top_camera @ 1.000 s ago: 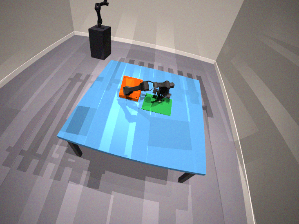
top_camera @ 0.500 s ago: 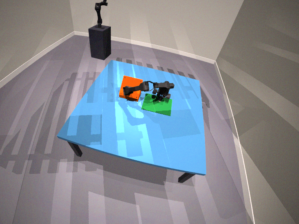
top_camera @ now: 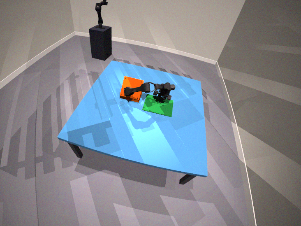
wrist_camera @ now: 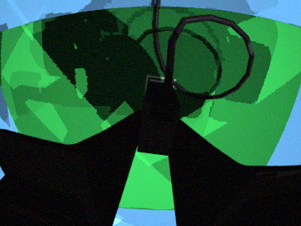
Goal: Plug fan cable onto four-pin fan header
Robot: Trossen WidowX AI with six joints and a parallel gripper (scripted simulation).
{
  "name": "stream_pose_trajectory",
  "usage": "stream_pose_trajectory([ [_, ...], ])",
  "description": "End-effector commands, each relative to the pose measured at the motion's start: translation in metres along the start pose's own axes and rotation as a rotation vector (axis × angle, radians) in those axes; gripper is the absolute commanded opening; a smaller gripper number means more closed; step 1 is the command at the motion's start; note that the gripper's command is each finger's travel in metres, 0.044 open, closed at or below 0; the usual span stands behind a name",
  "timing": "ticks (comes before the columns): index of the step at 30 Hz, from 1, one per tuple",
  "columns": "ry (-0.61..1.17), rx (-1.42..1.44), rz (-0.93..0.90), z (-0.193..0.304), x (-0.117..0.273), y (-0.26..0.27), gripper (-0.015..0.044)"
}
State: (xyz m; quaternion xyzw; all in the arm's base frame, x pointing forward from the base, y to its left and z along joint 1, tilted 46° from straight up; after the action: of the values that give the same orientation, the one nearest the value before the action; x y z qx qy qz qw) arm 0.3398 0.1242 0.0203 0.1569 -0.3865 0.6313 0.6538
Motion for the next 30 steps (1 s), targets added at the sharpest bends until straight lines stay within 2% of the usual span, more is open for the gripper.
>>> stream_pose_trajectory([
  [1,0.0,0.0,0.0,0.0,0.0,0.0,0.0052],
  [9,0.0,0.0,0.0,0.0,0.0,0.0,0.026],
  [12,0.0,0.0,0.0,0.0,0.003,0.0,0.026],
  [16,0.001,0.001,0.001,-0.001,0.052,0.0,0.026],
  [22,0.001,0.001,0.001,0.002,0.055,-0.001,0.026],
  [30,0.006,0.002,0.002,0.108,0.055,-0.044,0.026],
])
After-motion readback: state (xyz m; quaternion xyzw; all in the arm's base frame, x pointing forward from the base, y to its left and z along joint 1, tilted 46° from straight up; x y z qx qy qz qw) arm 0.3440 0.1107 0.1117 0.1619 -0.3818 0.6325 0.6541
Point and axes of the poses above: the point midway between the two fingers, 35 mm back from their tips, its own x axis back along the fingers, its own y axis across the jaws, z = x × y, the point moved 9 cm from there along x, back along the fingers, and after that the axes turned 14 degrees about -x, right-handed, at the moved point
